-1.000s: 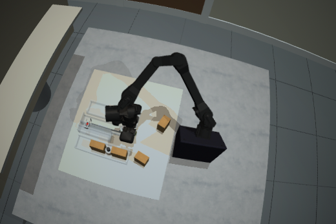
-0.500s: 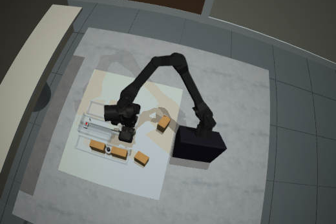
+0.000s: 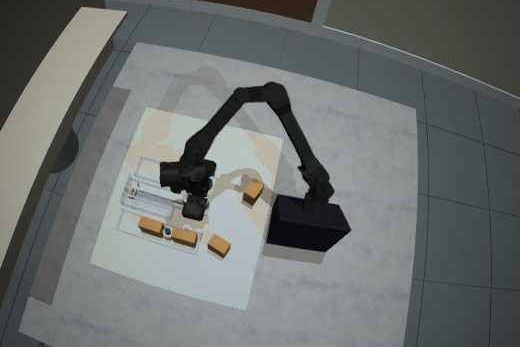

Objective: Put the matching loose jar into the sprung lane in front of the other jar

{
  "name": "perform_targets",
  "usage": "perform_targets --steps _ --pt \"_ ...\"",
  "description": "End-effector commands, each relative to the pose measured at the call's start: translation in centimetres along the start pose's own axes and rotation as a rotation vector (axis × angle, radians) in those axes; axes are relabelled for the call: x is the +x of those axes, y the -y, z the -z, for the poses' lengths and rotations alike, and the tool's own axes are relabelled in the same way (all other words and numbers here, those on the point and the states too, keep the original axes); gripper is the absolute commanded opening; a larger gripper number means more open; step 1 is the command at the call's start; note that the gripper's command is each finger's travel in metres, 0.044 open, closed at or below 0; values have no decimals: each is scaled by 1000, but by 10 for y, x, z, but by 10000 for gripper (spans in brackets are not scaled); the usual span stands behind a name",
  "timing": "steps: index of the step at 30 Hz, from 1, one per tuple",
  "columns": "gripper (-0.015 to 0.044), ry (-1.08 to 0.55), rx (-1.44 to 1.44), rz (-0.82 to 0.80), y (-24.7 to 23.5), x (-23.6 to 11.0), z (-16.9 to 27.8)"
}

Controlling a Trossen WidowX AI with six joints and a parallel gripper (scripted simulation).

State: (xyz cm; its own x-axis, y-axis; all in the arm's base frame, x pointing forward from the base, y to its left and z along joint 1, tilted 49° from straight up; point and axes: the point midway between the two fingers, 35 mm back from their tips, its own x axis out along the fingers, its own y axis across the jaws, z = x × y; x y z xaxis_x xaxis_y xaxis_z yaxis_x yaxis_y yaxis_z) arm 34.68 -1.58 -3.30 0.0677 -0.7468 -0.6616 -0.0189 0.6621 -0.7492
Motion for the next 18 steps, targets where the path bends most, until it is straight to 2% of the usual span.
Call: perform_targets --steps 1,18 --pt "0 23 18 4 2 -3 -9" --pt "0 23 18 4 2 -1 -9"
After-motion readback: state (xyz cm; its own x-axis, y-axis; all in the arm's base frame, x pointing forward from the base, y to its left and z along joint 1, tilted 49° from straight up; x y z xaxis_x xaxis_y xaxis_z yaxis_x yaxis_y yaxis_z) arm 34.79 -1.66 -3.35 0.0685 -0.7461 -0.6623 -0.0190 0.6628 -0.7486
